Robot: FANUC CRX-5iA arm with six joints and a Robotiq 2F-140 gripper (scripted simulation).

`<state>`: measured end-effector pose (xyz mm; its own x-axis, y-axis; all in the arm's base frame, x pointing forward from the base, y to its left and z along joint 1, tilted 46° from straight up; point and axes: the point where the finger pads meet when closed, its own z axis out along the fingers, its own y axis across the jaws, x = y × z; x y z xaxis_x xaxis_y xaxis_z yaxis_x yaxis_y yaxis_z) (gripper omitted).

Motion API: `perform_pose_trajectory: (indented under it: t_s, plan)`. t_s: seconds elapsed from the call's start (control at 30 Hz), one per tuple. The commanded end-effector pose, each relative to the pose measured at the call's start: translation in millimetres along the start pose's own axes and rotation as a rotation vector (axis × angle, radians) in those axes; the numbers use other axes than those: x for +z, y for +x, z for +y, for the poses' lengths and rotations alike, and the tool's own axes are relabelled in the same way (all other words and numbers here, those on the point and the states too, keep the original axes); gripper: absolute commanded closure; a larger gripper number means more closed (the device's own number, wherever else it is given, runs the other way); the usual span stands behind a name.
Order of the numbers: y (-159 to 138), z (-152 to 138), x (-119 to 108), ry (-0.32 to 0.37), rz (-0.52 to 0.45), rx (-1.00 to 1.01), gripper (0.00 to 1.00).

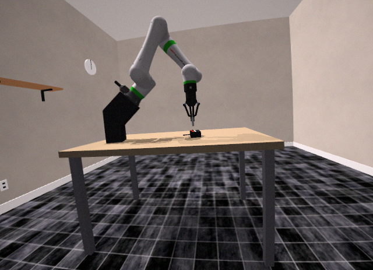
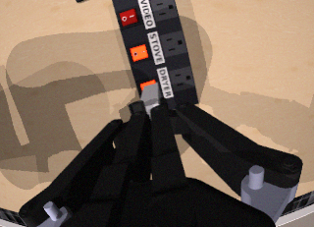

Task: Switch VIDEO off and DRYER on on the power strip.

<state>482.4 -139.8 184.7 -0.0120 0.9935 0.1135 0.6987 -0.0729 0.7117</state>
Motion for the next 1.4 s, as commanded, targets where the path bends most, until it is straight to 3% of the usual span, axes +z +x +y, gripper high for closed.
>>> perform_pose_trajectory:
  t_s: [0.0,0.17,0.2,0.5,0.9,1.37]
  plan:
    - [-0.1,0.1,-0.1,0.000,0.000,0.000,1.00]
    - [-0.1,0.1,-0.1,0.000,0.000,0.000,1.00]
    - [-0.1,0.1,-0.1,0.000,0.000,0.000,0.00]
    - [-0.1,0.1,-9.2,0.000,0.000,0.000,0.00]
    - [-0.1,0.1,-64.9,0.000,0.000,0.000,0.00]
    - [-0.1,0.1,-84.2,0.000,0.000,0.000,0.00]
